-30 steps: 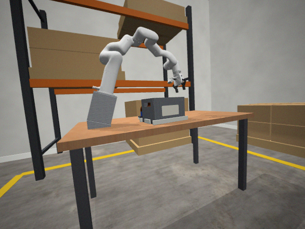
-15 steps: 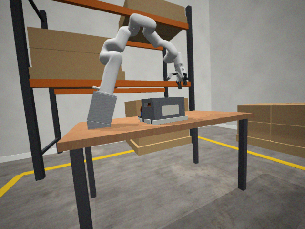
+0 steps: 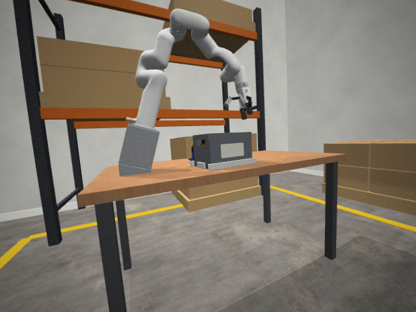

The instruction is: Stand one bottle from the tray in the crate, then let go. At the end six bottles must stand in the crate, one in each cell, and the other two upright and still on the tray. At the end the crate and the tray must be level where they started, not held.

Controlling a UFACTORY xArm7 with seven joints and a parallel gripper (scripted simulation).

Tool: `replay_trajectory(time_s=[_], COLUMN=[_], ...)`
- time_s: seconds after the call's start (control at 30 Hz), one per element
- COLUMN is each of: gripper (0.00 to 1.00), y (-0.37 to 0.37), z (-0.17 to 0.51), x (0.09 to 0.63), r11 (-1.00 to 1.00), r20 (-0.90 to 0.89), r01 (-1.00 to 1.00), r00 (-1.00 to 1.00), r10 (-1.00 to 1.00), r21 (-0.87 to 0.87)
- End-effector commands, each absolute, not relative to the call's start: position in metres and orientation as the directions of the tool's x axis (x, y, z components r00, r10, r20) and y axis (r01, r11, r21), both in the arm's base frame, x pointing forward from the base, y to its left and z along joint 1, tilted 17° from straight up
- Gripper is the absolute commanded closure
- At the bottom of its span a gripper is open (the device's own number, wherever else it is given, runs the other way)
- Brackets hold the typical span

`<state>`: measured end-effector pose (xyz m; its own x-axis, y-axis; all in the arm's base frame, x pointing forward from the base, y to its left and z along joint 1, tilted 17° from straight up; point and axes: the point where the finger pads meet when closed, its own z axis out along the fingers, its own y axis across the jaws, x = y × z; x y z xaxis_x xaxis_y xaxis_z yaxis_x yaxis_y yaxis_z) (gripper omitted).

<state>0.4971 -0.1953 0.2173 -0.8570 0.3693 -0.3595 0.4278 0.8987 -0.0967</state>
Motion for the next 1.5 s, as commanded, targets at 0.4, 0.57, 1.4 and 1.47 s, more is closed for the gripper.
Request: replay_trajectory(time_s=[0.4,0.57,1.4,1.47], gripper=[0.0,0.0,0.0,1.0], y=[-0.214,-0.217,-0.199,-0.199], z=[0.198,0.187,0.141,0.141], x=[0.448,0.427,0.355,0.355], r11=[0.845,0.818,0.7,0.7], r20=[-0.343,-0.329,-0.244,-0.244], r01=[0.535,0.574,0.694,0.694], r00=[-0.797,-0.77,-0.658,-0.658], r10=[0.497,0.547,0.712,0.712], r21=[-0.019,0.018,0.171,0.171])
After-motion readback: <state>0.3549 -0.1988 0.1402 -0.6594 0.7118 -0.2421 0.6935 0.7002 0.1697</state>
